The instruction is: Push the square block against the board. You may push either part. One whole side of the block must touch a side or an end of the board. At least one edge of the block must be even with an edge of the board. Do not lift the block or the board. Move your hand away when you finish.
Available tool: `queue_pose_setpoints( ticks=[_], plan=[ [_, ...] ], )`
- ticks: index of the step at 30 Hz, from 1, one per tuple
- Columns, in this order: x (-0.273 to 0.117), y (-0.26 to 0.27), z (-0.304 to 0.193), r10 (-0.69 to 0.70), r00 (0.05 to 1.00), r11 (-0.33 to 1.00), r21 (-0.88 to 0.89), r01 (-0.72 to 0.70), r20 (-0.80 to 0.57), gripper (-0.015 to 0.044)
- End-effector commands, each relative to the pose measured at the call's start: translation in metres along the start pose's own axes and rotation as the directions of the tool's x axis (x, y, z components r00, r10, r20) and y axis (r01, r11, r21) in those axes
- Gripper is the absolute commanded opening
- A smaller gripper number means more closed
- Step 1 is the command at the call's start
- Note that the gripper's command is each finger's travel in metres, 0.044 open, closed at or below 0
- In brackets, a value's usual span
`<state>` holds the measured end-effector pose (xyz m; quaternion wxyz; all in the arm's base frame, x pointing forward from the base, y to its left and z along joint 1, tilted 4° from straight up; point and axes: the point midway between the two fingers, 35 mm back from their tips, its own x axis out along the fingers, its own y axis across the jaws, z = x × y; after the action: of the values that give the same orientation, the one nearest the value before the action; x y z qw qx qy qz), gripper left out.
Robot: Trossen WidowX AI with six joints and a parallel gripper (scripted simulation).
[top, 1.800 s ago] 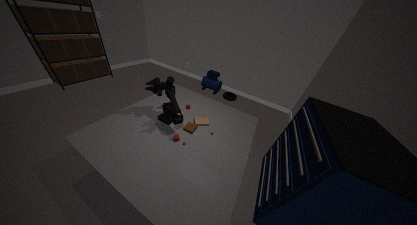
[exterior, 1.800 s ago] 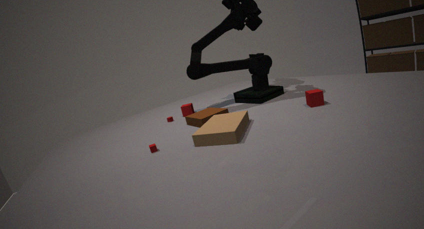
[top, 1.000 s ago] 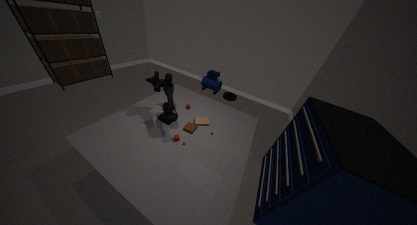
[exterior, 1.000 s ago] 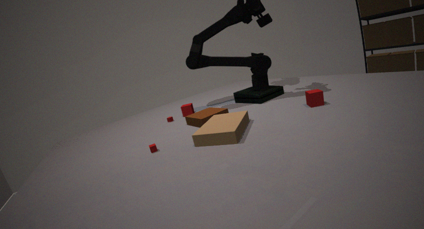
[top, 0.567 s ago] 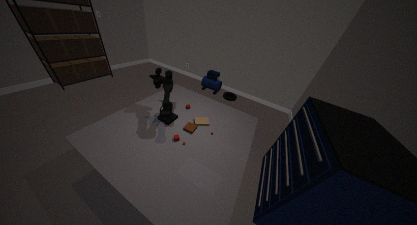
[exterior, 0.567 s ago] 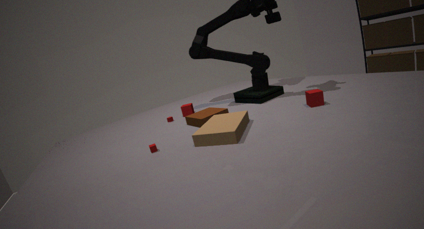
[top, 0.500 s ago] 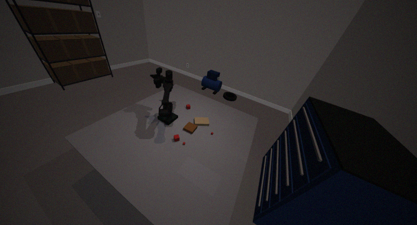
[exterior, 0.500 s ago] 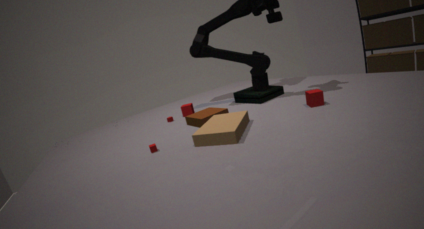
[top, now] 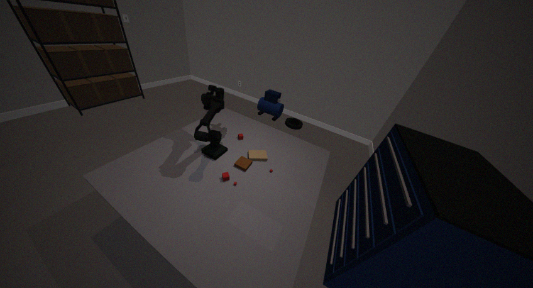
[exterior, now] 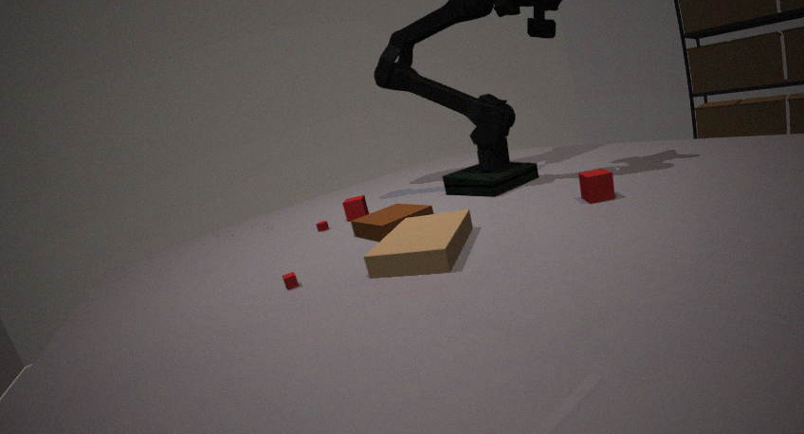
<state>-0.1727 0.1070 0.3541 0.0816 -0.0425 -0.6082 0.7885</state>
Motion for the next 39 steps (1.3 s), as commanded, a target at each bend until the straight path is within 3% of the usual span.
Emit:
queue_pose_setpoints(
  ticks=[1,18,39],
  plan=[
    [-0.002,-0.007,-0.029,-0.003,0.993,0.996,0.093,0.014,-0.116,0.0000],
    [-0.044,-0.016,-0.136,0.029,0.849,0.890,0.401,0.219,-0.527,0.0000],
    [-0.158,-0.001,-0.234,0.166,0.485,0.583,0.482,0.654,-0.859,0.0000]
  ],
)
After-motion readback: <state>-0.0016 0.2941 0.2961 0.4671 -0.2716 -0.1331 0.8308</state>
